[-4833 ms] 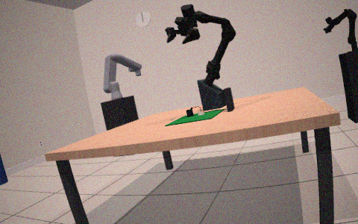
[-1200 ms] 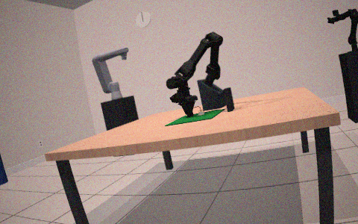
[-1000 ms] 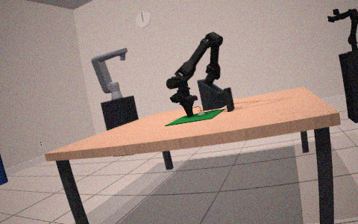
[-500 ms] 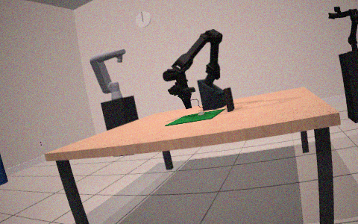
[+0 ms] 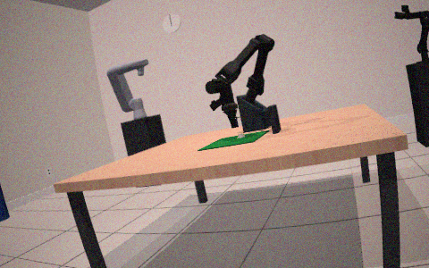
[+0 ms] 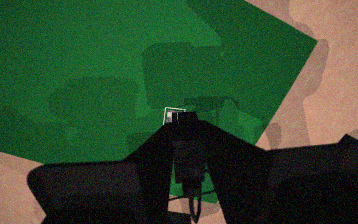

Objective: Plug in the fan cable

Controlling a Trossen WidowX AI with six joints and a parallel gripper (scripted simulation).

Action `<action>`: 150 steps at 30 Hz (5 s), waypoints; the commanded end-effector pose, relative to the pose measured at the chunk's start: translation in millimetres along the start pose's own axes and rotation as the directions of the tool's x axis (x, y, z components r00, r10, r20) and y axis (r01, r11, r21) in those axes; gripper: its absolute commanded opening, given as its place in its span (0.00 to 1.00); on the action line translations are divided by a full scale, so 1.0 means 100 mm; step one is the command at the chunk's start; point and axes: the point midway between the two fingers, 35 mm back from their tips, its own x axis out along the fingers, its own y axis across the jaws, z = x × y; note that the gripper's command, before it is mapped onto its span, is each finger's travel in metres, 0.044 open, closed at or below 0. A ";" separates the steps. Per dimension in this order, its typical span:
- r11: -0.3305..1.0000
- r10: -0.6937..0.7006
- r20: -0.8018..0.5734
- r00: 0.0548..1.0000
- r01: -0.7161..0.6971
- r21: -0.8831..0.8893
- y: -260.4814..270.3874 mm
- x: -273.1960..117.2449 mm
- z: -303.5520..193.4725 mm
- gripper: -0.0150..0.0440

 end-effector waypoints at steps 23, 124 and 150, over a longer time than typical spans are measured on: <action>0.981 0.005 -0.006 1.000 -0.004 0.192 0.08 -0.01 -0.22 0.25; 0.983 0.005 -0.007 1.000 -0.004 0.184 0.08 0.21 -0.20 0.25; 0.981 0.005 -0.007 1.000 -0.004 0.192 0.08 0.24 -0.19 0.25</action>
